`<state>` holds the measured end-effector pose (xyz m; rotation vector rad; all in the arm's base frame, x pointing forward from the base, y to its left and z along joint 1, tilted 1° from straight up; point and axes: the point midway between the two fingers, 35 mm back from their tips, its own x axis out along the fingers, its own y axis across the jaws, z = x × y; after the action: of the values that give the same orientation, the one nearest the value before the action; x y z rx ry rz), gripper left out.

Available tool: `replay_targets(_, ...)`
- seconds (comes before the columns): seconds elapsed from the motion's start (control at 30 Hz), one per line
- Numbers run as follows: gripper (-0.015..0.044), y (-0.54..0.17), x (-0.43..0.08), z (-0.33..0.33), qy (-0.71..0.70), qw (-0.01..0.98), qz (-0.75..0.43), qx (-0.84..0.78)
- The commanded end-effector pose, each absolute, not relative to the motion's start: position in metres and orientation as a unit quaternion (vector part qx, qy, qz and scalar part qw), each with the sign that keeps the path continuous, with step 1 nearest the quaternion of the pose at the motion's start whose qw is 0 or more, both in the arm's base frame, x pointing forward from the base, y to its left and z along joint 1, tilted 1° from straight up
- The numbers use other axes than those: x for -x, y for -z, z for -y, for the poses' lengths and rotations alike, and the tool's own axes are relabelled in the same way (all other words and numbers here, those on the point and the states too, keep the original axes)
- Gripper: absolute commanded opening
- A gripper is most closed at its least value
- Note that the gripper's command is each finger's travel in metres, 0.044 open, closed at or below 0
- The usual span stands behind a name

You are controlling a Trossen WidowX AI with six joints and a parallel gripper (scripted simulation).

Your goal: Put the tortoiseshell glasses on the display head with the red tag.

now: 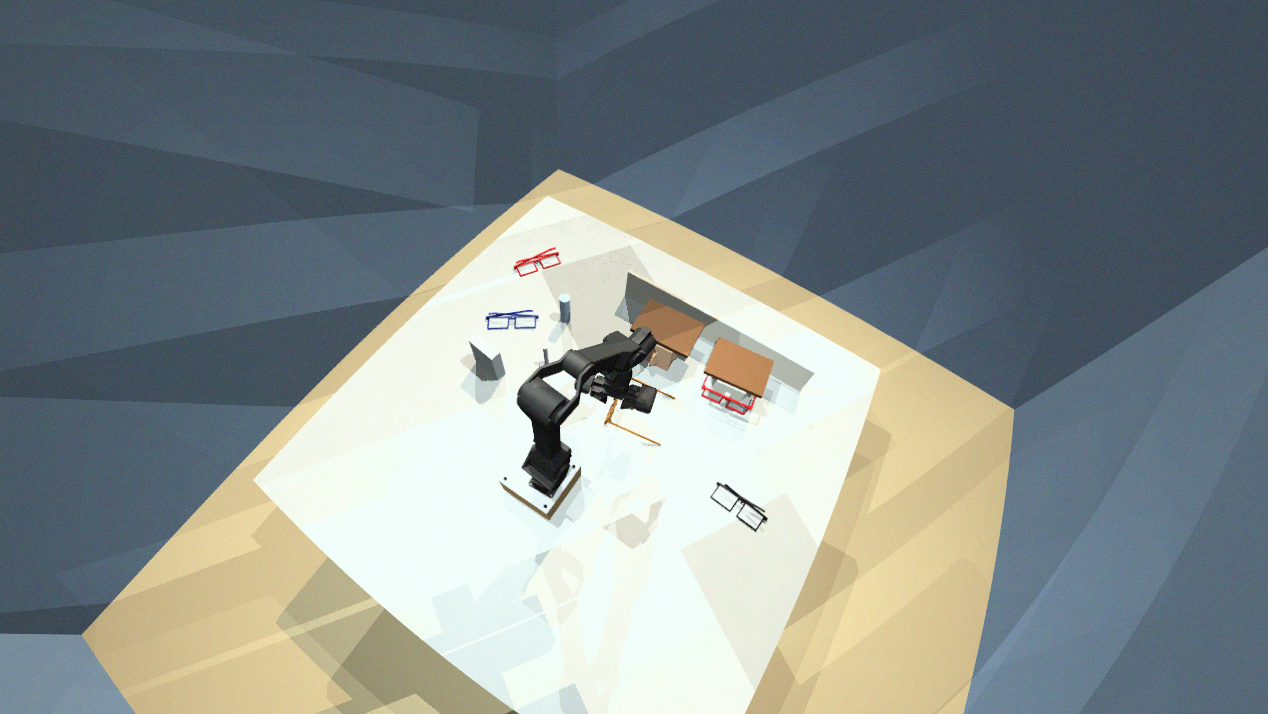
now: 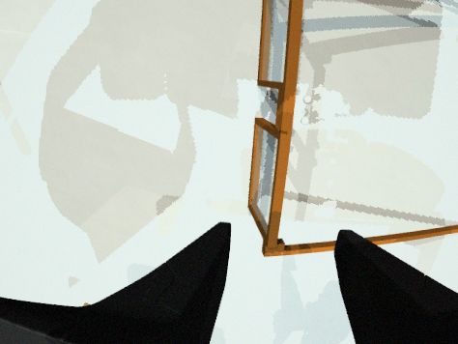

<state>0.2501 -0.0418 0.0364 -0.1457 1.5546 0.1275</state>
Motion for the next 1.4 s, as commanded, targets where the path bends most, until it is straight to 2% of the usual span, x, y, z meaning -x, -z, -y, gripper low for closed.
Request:
replay_targets(0.0,0.014,-0.039,-0.252,0.043,-0.052,0.71,-0.699,0.063)
replay_targets(1.37,0.014,0.014,-0.254,0.044,-0.052,0.71,-0.699,0.063)
